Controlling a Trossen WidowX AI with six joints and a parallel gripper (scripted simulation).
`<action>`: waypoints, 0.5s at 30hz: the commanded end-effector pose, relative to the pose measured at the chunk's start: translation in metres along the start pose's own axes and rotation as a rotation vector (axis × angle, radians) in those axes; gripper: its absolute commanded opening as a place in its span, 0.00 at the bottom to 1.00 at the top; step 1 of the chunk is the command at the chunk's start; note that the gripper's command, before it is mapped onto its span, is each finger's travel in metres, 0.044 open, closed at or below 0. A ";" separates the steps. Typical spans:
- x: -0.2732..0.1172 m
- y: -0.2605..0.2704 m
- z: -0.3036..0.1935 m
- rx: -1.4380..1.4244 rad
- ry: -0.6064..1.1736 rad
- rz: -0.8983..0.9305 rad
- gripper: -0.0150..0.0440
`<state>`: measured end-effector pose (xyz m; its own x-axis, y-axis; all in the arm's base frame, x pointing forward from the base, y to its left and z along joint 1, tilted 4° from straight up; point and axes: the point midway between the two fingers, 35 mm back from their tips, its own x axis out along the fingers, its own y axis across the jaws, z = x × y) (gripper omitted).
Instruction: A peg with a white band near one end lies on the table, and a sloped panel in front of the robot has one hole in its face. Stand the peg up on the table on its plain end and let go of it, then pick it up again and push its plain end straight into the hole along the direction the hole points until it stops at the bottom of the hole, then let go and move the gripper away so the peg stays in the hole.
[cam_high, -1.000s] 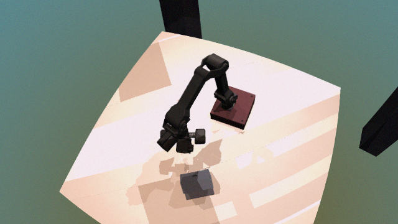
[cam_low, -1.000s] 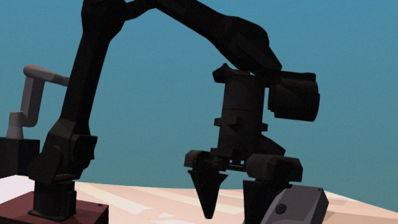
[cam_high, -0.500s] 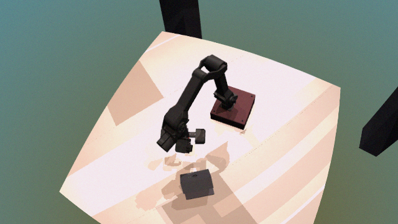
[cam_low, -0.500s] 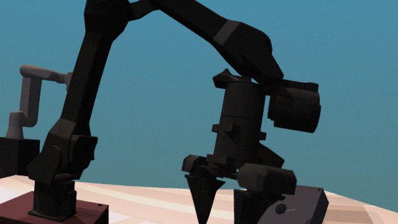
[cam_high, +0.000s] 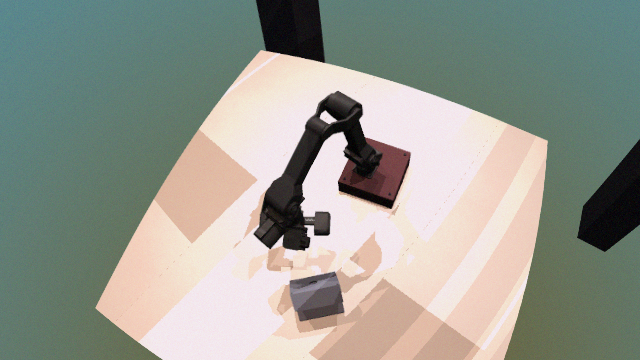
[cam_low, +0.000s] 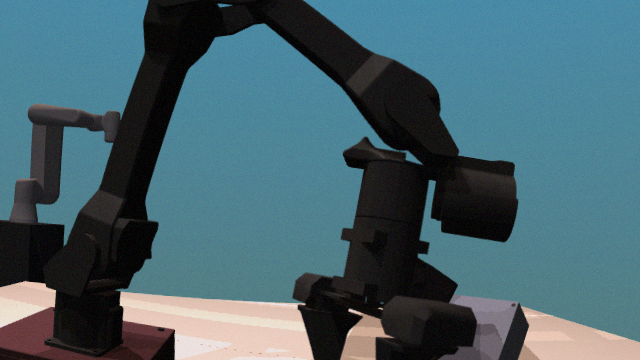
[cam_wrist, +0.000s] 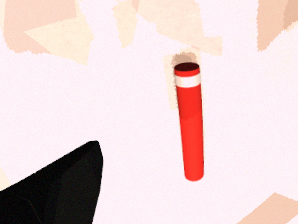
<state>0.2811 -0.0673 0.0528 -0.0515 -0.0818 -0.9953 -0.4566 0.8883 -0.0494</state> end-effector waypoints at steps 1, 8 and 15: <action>0.008 0.000 0.000 0.003 0.004 -0.002 1.00; 0.020 0.000 0.002 0.003 0.004 -0.002 1.00; 0.031 0.001 0.003 0.003 0.004 -0.002 1.00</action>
<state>0.2830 -0.0674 0.0282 -0.0518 -0.0818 -0.9953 -0.4565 0.8883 -0.0493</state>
